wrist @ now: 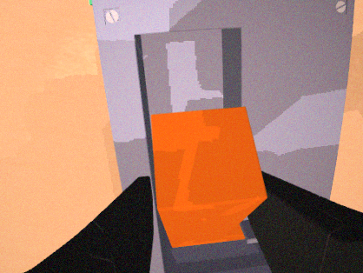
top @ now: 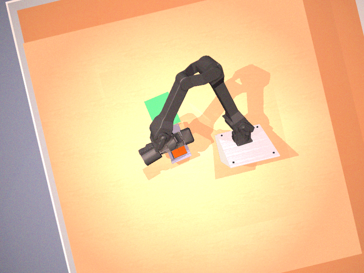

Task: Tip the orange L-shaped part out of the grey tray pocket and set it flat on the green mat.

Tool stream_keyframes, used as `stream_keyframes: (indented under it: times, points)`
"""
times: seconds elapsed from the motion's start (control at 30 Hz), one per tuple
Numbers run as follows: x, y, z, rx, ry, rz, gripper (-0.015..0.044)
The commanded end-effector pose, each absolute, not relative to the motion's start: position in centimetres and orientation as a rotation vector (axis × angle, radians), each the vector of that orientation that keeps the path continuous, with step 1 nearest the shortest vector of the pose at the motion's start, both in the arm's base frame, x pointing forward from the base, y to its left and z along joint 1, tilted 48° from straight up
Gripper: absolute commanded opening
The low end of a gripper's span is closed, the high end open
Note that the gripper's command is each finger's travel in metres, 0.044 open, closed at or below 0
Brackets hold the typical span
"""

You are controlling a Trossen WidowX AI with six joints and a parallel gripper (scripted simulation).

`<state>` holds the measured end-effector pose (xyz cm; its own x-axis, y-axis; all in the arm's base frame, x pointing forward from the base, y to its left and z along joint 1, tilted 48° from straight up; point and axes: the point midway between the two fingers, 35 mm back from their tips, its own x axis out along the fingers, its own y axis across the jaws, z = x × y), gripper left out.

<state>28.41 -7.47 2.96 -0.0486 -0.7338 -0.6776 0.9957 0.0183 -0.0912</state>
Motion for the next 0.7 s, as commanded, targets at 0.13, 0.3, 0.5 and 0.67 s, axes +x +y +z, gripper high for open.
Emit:
stream_keyframes:
  times: [0.13, 0.3, 0.5, 0.67]
  points:
    - [28.41, -7.47, 2.98, 0.513, 0.658, -1.507, 0.0095]
    - [28.41, -7.47, 2.98, 0.513, 0.658, -1.507, 0.0003]
    - [28.41, -7.42, 3.03, 0.513, 0.658, -1.507, 0.0000]
    - [28.43, -6.97, 3.41, 0.509, 0.660, -1.507, 0.0000]
